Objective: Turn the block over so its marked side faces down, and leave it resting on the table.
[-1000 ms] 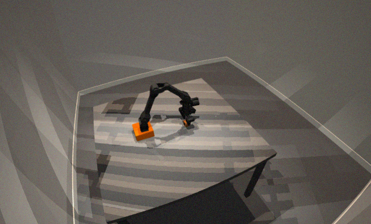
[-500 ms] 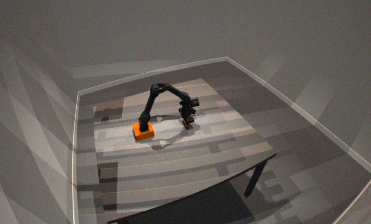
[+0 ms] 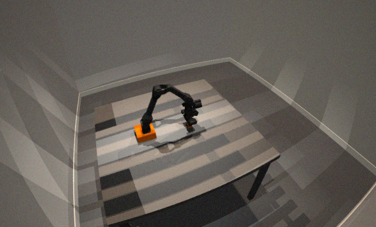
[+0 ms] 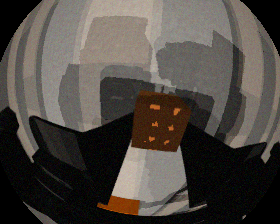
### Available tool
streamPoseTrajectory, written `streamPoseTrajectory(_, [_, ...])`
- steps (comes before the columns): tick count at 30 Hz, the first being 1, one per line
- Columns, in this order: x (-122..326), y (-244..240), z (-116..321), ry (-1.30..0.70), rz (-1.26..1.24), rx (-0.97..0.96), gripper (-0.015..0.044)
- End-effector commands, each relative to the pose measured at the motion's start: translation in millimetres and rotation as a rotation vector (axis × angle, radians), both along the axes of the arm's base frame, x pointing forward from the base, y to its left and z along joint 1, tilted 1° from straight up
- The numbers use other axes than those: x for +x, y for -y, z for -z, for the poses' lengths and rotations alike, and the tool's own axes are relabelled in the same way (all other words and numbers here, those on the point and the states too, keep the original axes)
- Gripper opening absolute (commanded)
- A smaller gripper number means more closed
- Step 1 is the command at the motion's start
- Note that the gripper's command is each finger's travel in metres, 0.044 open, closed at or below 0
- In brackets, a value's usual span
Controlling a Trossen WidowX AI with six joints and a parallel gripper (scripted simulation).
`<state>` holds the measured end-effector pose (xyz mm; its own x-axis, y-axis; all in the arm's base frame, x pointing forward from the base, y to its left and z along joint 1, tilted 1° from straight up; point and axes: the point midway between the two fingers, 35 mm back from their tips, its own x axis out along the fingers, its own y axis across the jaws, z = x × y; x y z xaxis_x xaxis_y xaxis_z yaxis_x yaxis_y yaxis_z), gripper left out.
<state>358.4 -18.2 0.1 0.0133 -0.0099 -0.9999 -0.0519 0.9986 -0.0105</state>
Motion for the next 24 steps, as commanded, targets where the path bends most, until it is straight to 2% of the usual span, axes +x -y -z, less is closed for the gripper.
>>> streamPoseTrajectory(1, [0.3,0.3,-0.9,0.001,0.004,-0.001,0.0057])
streamPoseTrajectory(3, [0.5,0.2,-10.7,0.001,0.004,-0.001,0.0005])
streamPoseTrajectory(4, [0.4,0.1,-18.6,0.001,0.004,-0.001,0.0])
streamPoseTrajectory(11, [0.2,0.0,-29.2,0.012,0.004,0.0,0.0])
streamPoseTrajectory(24, [2.2,0.2,-21.1,0.209,0.006,0.013,0.0])
